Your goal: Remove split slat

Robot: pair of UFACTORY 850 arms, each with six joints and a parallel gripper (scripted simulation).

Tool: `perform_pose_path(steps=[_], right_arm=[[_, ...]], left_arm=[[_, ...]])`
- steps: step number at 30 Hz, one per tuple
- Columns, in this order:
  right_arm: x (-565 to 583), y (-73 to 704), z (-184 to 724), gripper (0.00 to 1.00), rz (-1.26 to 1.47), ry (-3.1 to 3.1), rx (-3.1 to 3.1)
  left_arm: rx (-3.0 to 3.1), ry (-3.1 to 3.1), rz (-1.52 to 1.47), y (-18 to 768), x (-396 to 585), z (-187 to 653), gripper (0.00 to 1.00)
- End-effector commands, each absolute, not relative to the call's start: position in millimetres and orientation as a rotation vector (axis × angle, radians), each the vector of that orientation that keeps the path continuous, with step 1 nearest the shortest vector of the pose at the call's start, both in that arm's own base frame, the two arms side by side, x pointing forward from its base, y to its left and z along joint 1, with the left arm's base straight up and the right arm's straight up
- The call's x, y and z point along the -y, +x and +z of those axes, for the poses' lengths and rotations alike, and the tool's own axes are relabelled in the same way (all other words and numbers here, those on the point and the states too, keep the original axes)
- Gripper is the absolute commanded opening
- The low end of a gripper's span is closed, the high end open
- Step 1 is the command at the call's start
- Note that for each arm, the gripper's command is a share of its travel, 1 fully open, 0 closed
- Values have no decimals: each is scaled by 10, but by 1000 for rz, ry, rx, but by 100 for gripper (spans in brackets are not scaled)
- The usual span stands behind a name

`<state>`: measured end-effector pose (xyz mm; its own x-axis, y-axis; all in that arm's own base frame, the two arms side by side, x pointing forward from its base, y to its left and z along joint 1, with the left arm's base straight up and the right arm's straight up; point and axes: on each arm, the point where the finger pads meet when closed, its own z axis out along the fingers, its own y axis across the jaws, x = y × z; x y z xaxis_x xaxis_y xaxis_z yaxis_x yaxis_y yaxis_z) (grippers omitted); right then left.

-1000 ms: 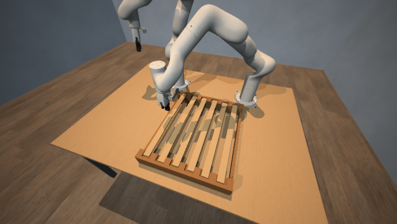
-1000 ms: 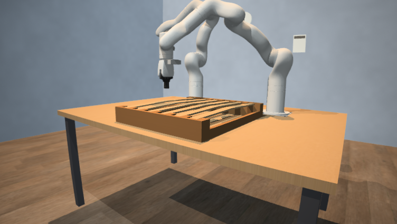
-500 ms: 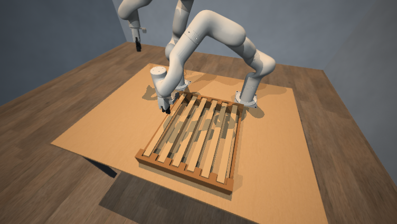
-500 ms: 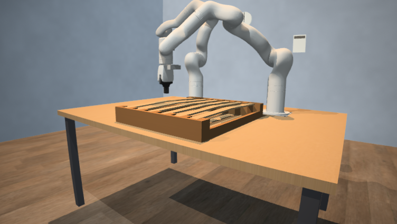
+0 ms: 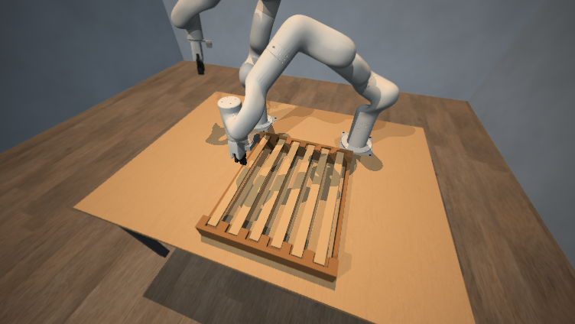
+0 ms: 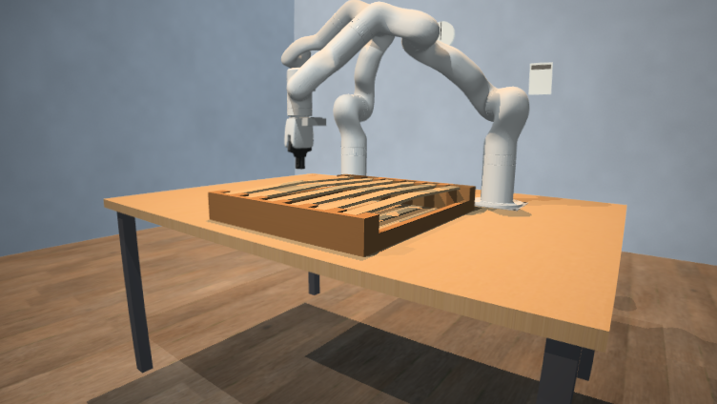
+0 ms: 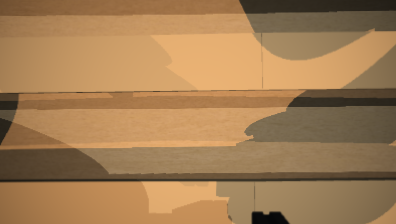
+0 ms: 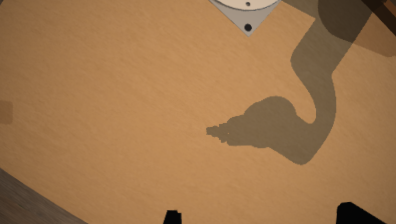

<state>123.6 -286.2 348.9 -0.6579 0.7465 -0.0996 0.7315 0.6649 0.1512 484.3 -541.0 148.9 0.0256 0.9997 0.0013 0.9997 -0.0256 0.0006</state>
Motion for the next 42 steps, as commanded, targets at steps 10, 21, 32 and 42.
perform_pose_path(steps=[10, 21, 32, 42], right_arm=[[2868, 1238, 3496, 100, 145, 1217, -2724], [2868, 1238, 3496, 100, 145, 1217, -2724], [2868, 1238, 3496, 100, 145, 1217, -2724], [2868, 1238, 3496, 100, 145, 1217, -2724]], left_arm=[[2195, -2251, -2, 4850, 5417, 1503, 0], [2195, -2251, -2, 4852, 5408, 1483, 0], [2193, -2250, -2, 4854, 5409, 1464, 0], [2193, -2250, -2, 4854, 5409, 1464, 0]])
